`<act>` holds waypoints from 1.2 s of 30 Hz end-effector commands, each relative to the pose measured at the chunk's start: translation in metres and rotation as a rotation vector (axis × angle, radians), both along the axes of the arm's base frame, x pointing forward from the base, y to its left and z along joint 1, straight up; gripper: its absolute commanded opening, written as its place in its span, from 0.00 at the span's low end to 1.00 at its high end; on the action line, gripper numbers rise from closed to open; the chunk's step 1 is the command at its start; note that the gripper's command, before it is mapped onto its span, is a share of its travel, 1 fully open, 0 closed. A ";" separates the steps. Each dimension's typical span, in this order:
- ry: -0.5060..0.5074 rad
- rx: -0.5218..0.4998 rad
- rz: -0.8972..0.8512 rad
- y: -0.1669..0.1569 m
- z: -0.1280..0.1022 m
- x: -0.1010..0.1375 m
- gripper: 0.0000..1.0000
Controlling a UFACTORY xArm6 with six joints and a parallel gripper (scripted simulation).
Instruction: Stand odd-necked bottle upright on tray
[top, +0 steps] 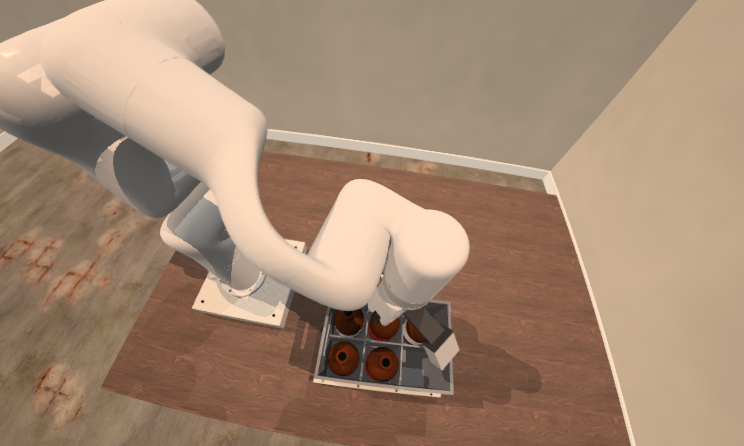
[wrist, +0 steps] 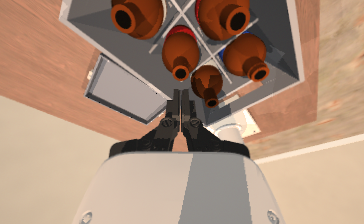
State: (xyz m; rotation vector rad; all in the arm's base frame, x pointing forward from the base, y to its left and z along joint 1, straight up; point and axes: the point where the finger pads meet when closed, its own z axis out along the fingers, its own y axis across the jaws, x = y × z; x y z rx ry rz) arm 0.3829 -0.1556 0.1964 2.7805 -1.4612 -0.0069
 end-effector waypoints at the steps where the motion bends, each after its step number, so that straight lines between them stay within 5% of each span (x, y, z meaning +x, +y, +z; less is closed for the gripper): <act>1: -0.004 -0.002 0.000 0.000 0.002 0.001 0.00; 8: -0.004 -0.002 0.000 -0.001 0.002 0.002 0.00; 17: -0.004 -0.002 0.000 -0.076 0.005 0.056 0.00; 27: -0.004 -0.002 0.000 -0.104 0.001 0.071 0.00; 28: -0.004 -0.002 0.000 -0.104 0.001 0.071 0.65; 36: -0.004 -0.002 0.000 -0.104 0.001 0.071 0.65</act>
